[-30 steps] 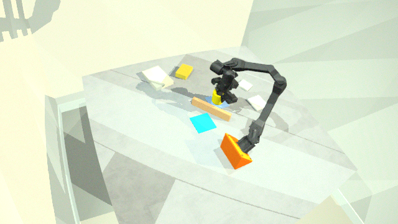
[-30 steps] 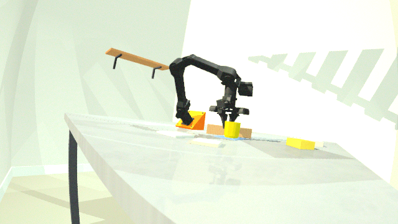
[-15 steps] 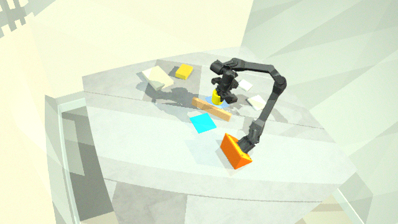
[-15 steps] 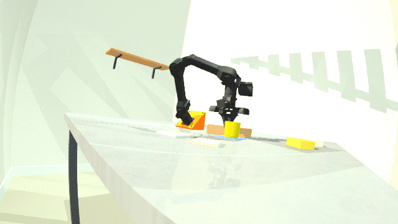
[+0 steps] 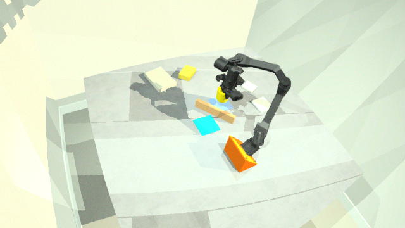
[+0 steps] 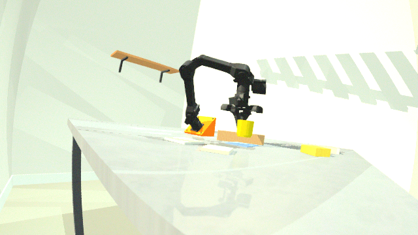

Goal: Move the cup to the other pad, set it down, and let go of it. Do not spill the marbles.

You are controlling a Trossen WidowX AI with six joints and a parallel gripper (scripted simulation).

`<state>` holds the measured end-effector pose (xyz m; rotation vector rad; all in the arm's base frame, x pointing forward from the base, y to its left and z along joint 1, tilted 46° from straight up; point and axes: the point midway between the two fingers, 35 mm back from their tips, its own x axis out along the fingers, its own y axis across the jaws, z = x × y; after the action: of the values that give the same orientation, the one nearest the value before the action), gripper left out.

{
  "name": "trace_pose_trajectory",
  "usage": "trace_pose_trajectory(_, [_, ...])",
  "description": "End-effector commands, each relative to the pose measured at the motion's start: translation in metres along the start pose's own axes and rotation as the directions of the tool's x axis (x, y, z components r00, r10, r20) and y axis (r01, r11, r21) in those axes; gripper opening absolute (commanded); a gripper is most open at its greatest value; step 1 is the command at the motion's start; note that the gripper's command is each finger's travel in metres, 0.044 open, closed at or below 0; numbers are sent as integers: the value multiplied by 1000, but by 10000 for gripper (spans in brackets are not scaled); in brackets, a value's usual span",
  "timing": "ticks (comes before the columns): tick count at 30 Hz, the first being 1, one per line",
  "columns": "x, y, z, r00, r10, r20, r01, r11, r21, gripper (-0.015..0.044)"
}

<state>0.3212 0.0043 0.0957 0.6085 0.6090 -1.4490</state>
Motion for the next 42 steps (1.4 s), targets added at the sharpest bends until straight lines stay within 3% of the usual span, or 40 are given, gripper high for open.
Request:
trace_pose_trajectory(1, [-13,1,-1,1000,1,-4,-1,1000,4,0])
trace_pose_trajectory(13, [-42,1,1,1000,0,-1,0,1000,2,0])
trace_pose_trajectory(42, [-38,-14,-20,1000,1,-1,-1,1000,0,0])
